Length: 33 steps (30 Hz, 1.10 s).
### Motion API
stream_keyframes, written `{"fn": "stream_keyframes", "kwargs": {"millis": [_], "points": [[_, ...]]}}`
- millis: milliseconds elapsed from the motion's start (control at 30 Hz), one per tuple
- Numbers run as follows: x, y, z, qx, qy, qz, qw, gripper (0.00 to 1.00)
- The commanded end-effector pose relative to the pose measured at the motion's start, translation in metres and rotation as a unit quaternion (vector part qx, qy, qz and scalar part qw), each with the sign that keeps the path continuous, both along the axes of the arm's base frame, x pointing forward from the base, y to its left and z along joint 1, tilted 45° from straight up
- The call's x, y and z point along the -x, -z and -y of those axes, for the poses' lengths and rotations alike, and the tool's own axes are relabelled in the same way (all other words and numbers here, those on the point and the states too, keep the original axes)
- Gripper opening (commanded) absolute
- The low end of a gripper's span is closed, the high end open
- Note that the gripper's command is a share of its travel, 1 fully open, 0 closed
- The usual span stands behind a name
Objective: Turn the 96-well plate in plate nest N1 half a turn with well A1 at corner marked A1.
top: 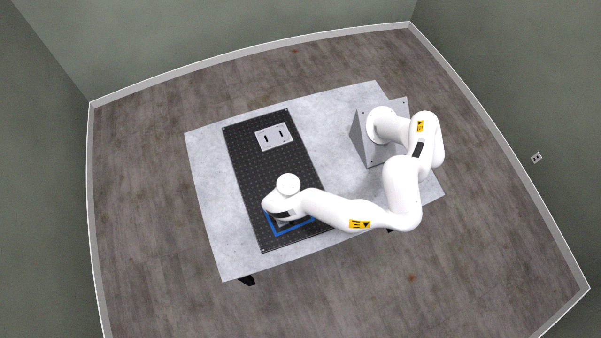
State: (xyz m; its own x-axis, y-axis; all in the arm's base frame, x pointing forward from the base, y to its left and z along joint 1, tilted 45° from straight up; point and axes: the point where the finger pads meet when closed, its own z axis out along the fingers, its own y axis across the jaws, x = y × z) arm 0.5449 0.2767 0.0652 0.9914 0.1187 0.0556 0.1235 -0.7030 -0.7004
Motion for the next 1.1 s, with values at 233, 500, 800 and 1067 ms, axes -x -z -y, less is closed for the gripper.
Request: {"fn": "stream_keyframes", "kwargs": {"millis": [233,500,800,1067], "points": [[-0.002,-0.014,0.013,0.0,0.0,0.001,1.0,1.0],[-0.003,-0.029,0.028,0.0,0.0,0.001,1.0,1.0],[-0.003,-0.042,0.041,0.0,0.0,0.001,1.0,1.0],[-0.004,-0.058,0.056,0.0,0.0,0.001,1.0,1.0]]}}
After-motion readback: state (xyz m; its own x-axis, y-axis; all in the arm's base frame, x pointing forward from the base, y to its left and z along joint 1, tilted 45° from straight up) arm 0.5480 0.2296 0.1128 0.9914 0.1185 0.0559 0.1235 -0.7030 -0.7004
